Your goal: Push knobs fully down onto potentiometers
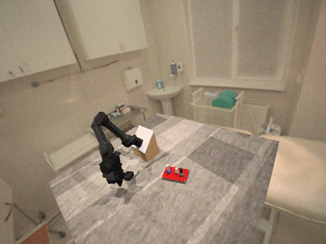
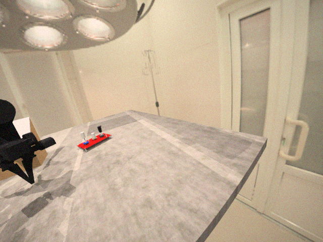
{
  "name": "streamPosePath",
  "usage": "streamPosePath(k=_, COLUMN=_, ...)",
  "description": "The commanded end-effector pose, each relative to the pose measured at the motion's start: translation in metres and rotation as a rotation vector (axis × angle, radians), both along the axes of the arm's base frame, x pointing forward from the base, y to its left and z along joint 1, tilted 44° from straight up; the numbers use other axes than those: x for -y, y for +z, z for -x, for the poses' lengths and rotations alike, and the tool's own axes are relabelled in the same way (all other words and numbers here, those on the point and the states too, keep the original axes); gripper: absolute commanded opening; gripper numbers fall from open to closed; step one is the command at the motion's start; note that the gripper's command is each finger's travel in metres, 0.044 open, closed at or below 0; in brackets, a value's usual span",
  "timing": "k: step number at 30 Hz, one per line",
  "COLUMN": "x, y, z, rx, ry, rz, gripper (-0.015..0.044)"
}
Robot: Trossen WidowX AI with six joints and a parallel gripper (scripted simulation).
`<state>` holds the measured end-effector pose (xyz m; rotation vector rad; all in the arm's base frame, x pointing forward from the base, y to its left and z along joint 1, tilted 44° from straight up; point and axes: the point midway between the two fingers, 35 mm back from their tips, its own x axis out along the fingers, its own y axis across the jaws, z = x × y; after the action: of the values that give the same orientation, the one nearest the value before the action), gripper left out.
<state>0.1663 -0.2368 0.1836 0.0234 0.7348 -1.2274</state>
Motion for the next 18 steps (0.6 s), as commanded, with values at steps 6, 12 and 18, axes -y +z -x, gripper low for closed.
streamPosePath(k=6, x=-0.025, y=-0.023, z=-0.045, rx=-0.18, ry=0.172, rz=-0.093, gripper=0.0)
streamPosePath(k=12, x=-0.051, y=-0.041, z=-0.075, rx=-0.329, ry=0.299, rz=-0.143, gripper=0.0)
streamPosePath(k=18, x=-0.081, y=-0.059, z=-0.1, rx=-0.486, ry=0.424, rz=-0.174, gripper=0.0)
